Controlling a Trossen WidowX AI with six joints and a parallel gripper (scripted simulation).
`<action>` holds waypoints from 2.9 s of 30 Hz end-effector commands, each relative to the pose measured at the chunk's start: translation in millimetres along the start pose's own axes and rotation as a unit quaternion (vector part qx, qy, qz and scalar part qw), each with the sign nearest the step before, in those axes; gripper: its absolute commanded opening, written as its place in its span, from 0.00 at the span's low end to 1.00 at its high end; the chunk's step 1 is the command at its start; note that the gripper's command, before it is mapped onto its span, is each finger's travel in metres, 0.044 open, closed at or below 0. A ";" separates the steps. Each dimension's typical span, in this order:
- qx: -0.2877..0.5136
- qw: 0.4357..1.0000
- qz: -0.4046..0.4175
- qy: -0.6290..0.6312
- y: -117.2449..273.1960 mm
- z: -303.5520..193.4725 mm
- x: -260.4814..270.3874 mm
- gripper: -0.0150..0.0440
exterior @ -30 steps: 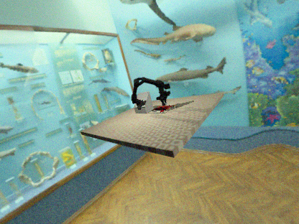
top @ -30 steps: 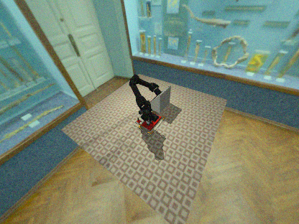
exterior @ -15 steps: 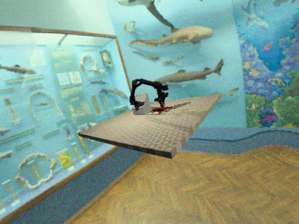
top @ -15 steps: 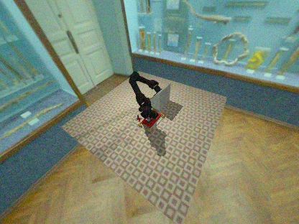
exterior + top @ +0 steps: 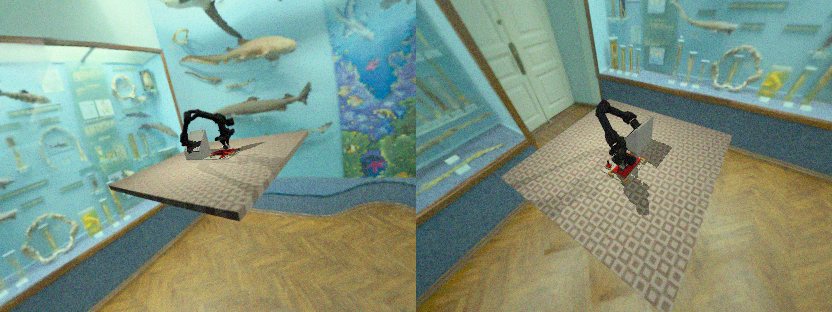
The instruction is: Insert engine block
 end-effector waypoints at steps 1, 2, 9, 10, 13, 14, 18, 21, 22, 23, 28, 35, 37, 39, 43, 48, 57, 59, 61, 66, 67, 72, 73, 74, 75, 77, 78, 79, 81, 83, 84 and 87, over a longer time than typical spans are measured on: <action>0.002 1.000 0.002 0.019 -0.9 -0.6 1.7 0.52; 0.002 1.000 0.002 0.022 -1.0 -0.6 1.7 0.52; 0.002 0.999 0.002 0.044 -2.4 -0.9 1.9 0.52; 0.002 0.999 0.002 0.039 -2.5 -0.9 1.9 0.52; 0.002 1.000 0.002 0.013 -2.7 -0.8 1.9 0.52; 0.002 1.000 0.002 0.004 -2.8 -0.8 1.9 0.52; 0.002 1.000 0.002 -0.010 -3.3 -0.8 1.7 0.52; 0.002 1.000 0.002 0.001 -3.7 -0.9 1.7 0.52; 0.002 1.000 0.002 0.004 -3.8 -0.9 1.7 0.52; 0.002 1.000 0.002 0.008 -3.9 -0.9 1.7 0.52; 0.002 1.000 0.002 0.017 -4.5 -0.9 1.8 0.52; 0.002 1.000 0.002 0.014 -5.4 -0.9 1.7 0.52; 0.002 1.000 0.002 0.013 -5.6 -0.9 1.7 0.52; 0.002 1.000 0.002 0.012 -5.8 -0.9 1.7 0.52; 0.002 1.000 0.002 0.011 -6.3 -0.9 1.7 0.52; 0.002 1.000 0.002 0.010 -6.9 -0.9 1.7 0.52; 0.002 1.000 0.002 0.011 -7.9 -0.7 1.5 0.52; 0.002 1.000 0.002 0.012 -8.1 -0.7 1.5 0.52; 0.002 1.000 0.002 0.013 -8.4 -0.7 1.5 0.52; 0.002 1.000 0.002 0.014 -9.0 -0.5 1.4 0.52; 0.002 1.000 0.002 0.014 -9.1 -0.5 1.4 0.52; 0.002 1.000 0.002 0.013 -9.7 -0.6 1.4 0.52; 0.002 1.000 0.002 0.013 -9.9 -0.6 1.4 0.52; 0.002 1.000 0.002 0.013 -10.0 -0.6 1.4 0.52; 0.002 1.000 0.002 0.013 -10.1 -0.6 1.4 0.52; 0.002 1.000 0.002 0.013 -10.4 -0.6 1.4 0.52; 0.002 1.000 0.002 0.013 -10.5 -0.6 1.3 0.52; 0.002 1.000 0.002 0.013 -10.6 -0.5 1.3 0.52; 0.002 1.000 0.002 0.013 -10.8 -0.4 1.2 0.52; 0.002 1.000 0.002 0.013 -11.0 -0.4 1.2 0.52; 0.002 1.000 0.002 0.013 -11.1 -0.4 1.2 0.52; 0.002 1.000 0.002 0.013 -11.5 -0.4 1.2 0.52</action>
Point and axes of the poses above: the point midway between the two fingers, 35 mm back from their tips, its own y axis back along the fingers, its own x axis across the jaws, z = x × y, the point moved 3 cm from there along y, back along the fingers, and after that the axes turned 15 degrees about y, right-handed, at the moved point
